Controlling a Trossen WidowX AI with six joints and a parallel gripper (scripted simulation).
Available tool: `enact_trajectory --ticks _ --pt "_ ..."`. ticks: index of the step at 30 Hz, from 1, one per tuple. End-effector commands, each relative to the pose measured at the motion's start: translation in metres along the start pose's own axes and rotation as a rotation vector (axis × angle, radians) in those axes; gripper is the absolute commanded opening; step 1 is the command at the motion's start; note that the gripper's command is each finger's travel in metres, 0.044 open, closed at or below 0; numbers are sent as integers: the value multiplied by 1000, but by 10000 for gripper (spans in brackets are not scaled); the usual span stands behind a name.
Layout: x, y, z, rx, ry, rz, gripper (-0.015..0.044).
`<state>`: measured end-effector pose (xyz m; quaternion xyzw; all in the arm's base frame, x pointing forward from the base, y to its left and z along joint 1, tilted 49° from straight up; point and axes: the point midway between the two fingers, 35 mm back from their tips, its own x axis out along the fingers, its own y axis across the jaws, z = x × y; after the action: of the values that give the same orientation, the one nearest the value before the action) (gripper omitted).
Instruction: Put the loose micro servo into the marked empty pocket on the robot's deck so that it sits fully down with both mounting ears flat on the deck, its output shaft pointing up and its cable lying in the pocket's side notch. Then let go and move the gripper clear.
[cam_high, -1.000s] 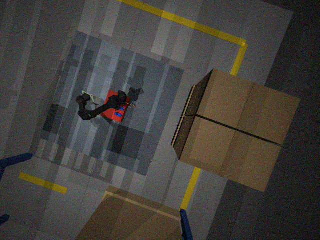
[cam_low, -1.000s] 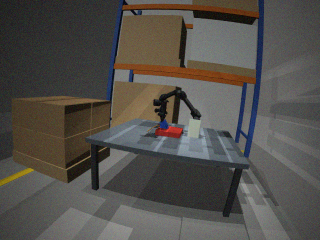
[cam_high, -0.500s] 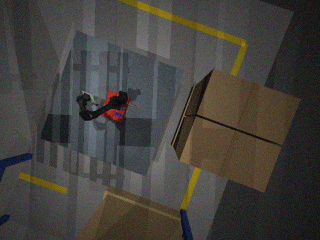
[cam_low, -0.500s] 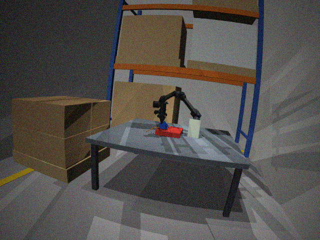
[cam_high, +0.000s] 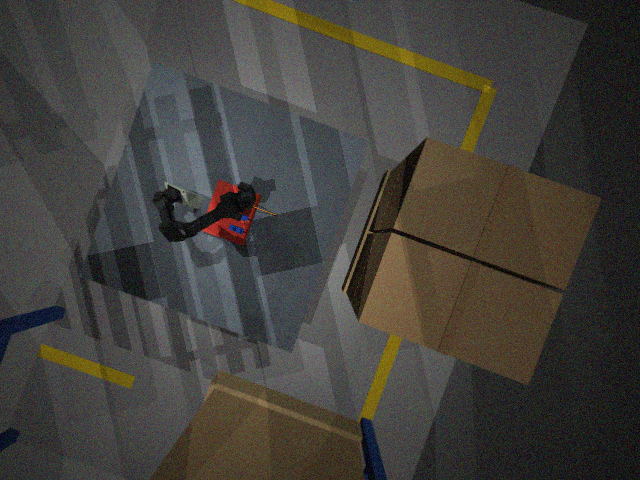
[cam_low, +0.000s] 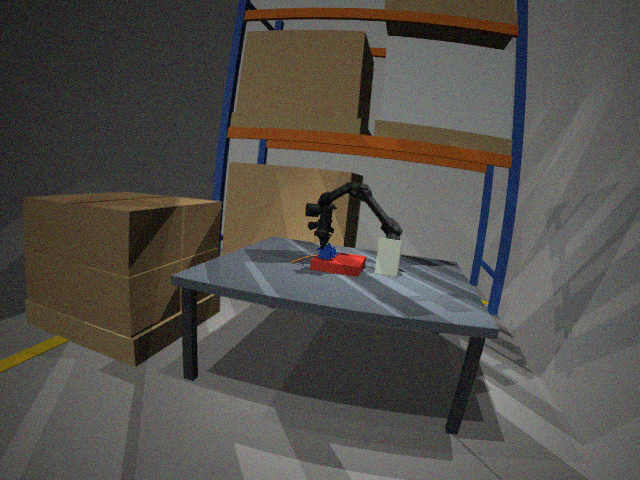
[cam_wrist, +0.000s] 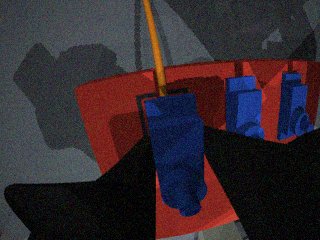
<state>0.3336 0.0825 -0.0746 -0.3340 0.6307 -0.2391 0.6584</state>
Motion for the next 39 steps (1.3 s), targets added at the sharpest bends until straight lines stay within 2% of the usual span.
enact_trajectory --ticks 1,39 --pt "4 0 0 -7 -3 -4 0" --pt "42 0 0 -7 -3 -6 0"
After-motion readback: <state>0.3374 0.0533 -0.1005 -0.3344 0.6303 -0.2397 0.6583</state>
